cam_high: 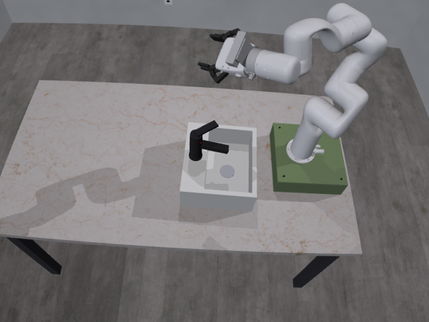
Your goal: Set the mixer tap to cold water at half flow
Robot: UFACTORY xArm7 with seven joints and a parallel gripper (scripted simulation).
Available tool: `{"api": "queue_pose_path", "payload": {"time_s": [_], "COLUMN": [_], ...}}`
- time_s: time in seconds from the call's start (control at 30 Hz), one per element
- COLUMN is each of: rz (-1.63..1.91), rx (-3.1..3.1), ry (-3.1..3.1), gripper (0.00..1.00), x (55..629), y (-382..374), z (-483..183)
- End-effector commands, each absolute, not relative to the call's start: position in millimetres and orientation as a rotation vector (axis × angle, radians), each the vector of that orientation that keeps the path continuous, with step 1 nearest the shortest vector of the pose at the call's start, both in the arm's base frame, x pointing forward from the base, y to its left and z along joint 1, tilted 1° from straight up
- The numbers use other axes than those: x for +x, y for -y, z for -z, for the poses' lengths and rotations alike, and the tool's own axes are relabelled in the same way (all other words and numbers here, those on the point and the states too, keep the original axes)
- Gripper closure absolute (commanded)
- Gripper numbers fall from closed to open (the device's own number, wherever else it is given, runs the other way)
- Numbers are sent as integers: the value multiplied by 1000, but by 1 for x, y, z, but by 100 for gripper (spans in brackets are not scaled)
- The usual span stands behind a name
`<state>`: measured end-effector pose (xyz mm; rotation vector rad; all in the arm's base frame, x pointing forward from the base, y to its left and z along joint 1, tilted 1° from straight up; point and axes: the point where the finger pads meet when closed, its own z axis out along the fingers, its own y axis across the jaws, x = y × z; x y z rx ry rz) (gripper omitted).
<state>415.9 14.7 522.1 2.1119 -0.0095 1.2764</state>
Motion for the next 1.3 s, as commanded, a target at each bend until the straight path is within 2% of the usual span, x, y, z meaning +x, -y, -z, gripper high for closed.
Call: {"api": "queue_pose_path", "payload": {"time_s": [0.0,0.2,0.27,0.77,0.83,1.27], "rz": [-1268,-1268,-1133,-1133,-995,-995], "rx": [2124,2124,2278,2278,2420,2420], "ry": [6,6,-34,-34,-97,-97], "gripper": [0,0,0,0,0,0], "x": [416,416,422,422,425,425], "y": [-14,-14,1,1,8,8], "z": [-522,-522,-491,-491,-460,-460]}}
